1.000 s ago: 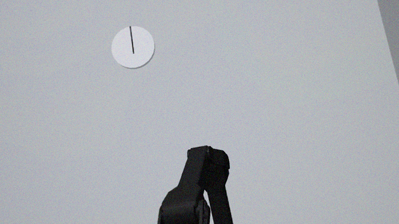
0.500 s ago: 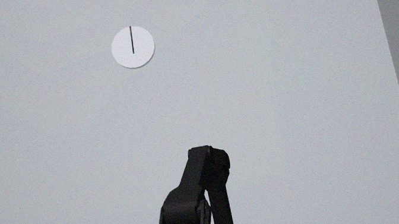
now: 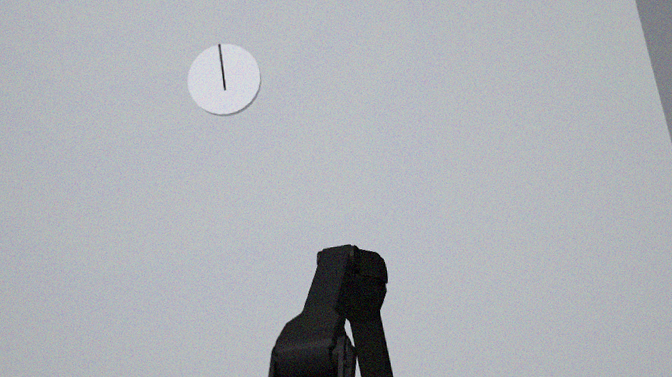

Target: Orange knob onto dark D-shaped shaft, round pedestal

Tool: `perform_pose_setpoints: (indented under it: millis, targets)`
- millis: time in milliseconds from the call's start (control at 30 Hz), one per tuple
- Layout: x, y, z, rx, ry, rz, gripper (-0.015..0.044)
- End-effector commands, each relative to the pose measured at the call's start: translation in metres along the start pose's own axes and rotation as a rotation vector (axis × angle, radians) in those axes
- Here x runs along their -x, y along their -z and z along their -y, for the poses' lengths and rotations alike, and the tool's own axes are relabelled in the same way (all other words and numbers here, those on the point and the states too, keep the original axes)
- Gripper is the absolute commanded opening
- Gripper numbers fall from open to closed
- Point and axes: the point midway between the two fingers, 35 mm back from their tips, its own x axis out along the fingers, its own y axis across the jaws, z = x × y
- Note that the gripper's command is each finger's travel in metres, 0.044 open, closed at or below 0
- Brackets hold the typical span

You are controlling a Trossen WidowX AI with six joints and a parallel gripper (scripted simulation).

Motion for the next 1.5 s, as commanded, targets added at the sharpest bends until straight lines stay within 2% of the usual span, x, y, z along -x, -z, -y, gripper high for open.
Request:
perform_pose_setpoints:
  millis: [0, 200, 433, 1267, 1467]
  targets:
    - [0.001, -0.001, 0.0008, 0.006, 0.002, 0.005, 0.0]
    - [0.0045, -0.002, 0.0022, 0.015, 0.002, 0.005, 0.0]
    - [0.0063, -0.0035, 0.0042, 0.215, 0.002, 0.005, 0.0]
    - [0.0051, -0.0066, 0.0083, 0.215, 0.003, 0.005, 0.0]
    - [0.0062, -0.0052, 0.0065, 0.384, 0.003, 0.005, 0.0]
